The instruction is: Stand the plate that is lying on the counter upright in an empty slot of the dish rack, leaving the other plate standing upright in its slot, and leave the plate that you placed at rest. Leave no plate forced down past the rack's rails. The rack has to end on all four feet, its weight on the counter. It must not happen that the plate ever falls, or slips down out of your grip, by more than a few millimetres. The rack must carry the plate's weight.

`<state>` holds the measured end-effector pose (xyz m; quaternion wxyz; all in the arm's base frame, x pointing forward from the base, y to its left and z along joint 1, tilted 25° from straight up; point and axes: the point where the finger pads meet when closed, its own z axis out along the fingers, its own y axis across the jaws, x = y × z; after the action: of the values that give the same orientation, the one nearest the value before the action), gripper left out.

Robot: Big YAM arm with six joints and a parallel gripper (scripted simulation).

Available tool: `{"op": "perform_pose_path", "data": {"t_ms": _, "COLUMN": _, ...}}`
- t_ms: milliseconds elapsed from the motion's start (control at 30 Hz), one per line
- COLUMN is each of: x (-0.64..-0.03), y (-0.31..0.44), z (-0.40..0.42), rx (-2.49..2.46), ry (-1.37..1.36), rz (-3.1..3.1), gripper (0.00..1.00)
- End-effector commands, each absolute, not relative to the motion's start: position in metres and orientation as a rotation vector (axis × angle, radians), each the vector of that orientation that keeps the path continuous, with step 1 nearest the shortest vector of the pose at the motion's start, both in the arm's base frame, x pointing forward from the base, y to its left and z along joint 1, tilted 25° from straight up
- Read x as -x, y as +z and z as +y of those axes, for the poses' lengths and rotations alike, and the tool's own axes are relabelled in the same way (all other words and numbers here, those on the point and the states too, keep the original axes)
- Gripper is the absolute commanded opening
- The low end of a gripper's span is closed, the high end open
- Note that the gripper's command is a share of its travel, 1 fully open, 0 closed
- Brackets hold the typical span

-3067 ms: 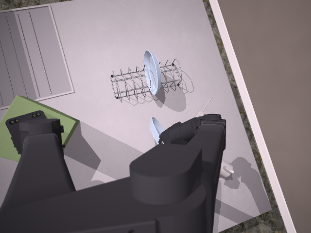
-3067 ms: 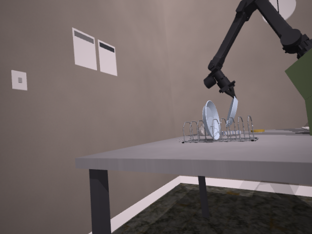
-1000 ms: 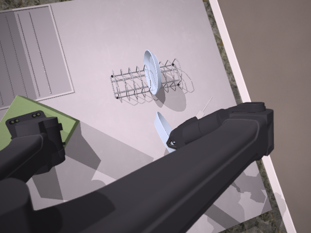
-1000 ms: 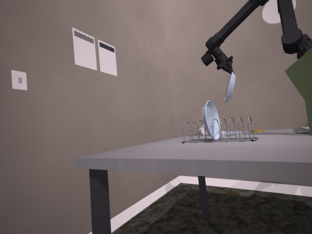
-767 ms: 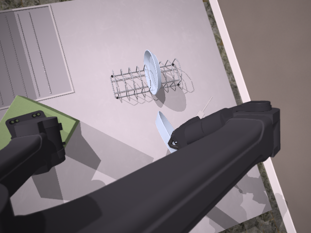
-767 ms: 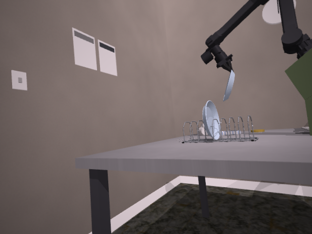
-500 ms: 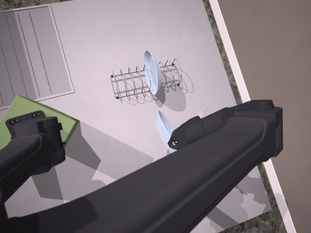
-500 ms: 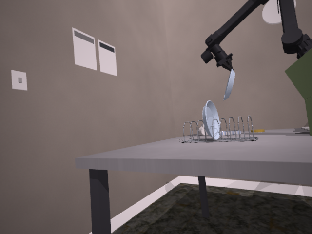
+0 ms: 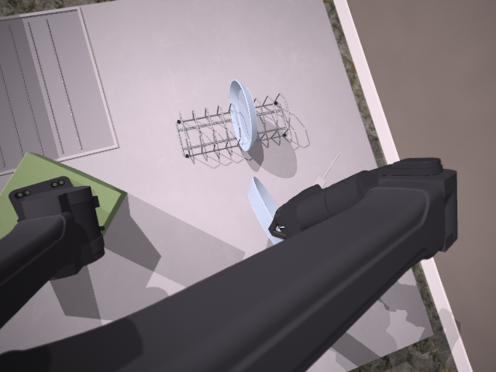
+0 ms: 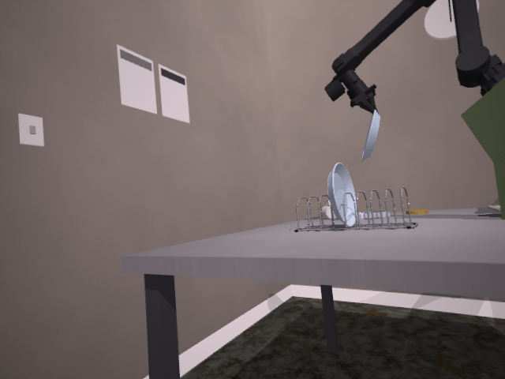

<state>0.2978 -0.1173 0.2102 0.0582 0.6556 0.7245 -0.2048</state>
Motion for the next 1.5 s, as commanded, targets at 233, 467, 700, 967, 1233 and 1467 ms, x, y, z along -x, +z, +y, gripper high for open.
{"op": "perform_pose_path", "data": {"t_ms": 233, "x": -0.307, "y": 0.235, "z": -0.111, "rx": -1.964, "ry": -0.572, "rz": 2.173, "gripper": 0.00}}
{"op": "perform_pose_path", "data": {"t_ms": 467, "x": -0.306, "y": 0.233, "z": -0.111, "rx": -1.960, "ry": -0.579, "rz": 2.178, "gripper": 0.00}}
{"op": "perform_pose_path", "data": {"t_ms": 700, "x": -0.298, "y": 0.224, "z": -0.109, "rx": -1.928, "ry": -0.623, "rz": 2.219, "gripper": 0.00}}
{"op": "perform_pose_path", "data": {"t_ms": 967, "x": -0.302, "y": 0.227, "z": -0.105, "rx": -1.872, "ry": -0.637, "rz": 2.236, "gripper": 0.00}}
{"op": "perform_pose_path", "data": {"t_ms": 1233, "x": -0.297, "y": 0.214, "z": -0.094, "rx": -1.753, "ry": -0.731, "rz": 2.304, "gripper": 0.00}}
{"op": "perform_pose_path", "data": {"t_ms": 1467, "x": -0.311, "y": 0.223, "z": -0.085, "rx": -1.636, "ry": -0.755, "rz": 2.320, "gripper": 0.00}}
